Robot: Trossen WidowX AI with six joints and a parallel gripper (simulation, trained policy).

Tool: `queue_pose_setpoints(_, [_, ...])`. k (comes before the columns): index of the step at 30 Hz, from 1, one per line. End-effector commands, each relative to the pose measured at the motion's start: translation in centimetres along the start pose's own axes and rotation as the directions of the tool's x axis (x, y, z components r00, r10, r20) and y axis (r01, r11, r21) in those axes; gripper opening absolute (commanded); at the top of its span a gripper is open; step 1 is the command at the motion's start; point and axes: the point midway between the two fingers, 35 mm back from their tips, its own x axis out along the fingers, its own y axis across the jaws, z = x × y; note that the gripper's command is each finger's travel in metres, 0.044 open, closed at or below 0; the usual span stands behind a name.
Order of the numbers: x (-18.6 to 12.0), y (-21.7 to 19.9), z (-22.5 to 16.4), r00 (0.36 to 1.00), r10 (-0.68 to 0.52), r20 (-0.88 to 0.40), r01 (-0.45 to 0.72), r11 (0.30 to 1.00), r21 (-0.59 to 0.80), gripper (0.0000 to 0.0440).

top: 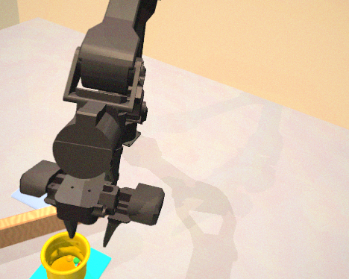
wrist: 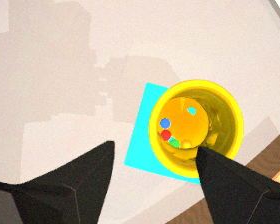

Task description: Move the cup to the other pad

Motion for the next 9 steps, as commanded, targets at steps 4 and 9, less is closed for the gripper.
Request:
queue_pose_setpoints(4, [-2.4, -0.3, 0.9, 0.999, 0.015, 0.05, -0.017, 0.999, 0.037, 0.0367])
queue_pose_setpoints(9, [-4.1, -0.8, 1.8, 0.996, 0.017, 0.086, -0.022, 0.998, 0.062, 0.044])
